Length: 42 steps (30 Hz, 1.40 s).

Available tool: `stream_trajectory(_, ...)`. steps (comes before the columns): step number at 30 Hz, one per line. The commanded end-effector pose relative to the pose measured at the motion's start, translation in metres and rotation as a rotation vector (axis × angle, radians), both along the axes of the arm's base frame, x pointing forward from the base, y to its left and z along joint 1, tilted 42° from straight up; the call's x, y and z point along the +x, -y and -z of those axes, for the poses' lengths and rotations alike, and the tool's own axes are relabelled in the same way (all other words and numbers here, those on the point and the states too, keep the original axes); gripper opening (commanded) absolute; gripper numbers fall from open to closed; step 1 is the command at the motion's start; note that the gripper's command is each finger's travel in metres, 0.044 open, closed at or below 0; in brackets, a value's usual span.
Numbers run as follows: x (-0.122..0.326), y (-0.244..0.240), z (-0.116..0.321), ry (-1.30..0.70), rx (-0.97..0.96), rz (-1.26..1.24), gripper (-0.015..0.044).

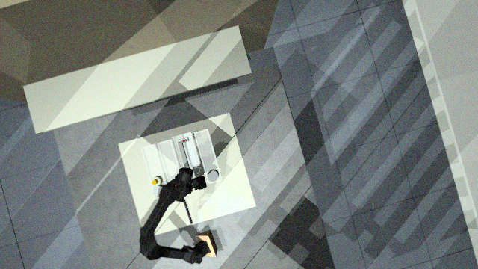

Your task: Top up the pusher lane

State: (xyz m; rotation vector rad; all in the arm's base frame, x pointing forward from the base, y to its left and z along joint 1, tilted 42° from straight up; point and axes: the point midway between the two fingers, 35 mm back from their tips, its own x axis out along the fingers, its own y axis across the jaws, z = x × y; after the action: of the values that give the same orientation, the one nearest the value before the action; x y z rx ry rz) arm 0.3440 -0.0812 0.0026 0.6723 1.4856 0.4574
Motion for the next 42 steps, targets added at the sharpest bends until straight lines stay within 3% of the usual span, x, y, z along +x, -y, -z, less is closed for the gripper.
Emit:
stream_trajectory(1,0.0042,-0.0028,0.0,0.017,0.004,0.001,0.0)
stream_trajectory(42,0.0001,-0.0088,0.0058,0.017,0.004,0.001,0.0)
